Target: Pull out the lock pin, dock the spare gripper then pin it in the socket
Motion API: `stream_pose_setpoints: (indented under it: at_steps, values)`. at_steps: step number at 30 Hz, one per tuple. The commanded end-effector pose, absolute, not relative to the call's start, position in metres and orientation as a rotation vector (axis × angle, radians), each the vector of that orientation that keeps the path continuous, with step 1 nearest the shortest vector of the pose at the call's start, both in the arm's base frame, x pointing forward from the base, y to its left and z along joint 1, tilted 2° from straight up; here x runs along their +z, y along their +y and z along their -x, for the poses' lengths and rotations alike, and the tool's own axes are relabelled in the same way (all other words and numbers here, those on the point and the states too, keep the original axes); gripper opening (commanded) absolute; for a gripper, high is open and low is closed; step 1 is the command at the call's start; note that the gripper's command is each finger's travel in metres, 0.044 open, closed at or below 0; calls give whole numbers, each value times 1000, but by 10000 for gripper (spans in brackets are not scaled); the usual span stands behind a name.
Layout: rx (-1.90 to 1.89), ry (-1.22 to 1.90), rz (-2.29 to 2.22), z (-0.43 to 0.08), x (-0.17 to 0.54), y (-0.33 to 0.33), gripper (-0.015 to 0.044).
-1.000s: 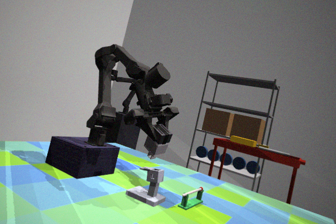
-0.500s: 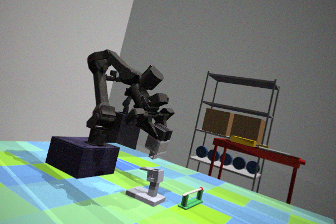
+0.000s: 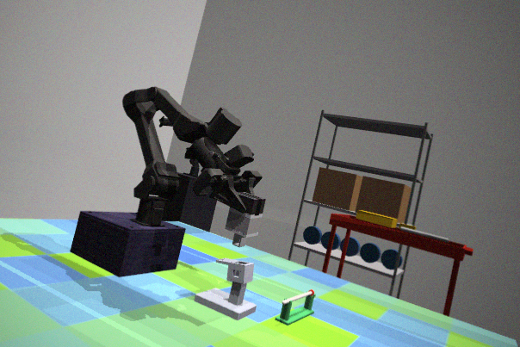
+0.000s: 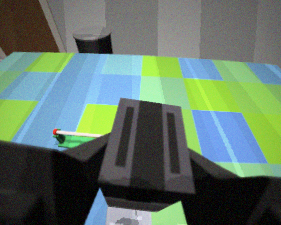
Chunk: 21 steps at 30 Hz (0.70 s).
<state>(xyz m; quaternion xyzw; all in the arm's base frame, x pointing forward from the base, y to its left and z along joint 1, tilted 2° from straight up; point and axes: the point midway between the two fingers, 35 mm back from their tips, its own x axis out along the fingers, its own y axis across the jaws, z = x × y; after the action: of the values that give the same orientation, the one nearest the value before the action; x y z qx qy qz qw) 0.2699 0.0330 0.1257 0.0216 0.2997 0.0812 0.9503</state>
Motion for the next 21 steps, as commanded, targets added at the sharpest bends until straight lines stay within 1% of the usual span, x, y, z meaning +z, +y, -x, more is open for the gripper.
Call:
stream_pose_setpoints:
  at_steps: [1, 11, 21]
  values:
    - [187, 536, -11, -266, 131, 37, 0]
    - [228, 421, 42, -255, 127, 46, 0]
    - [239, 413, 56, -254, 128, 48, 0]
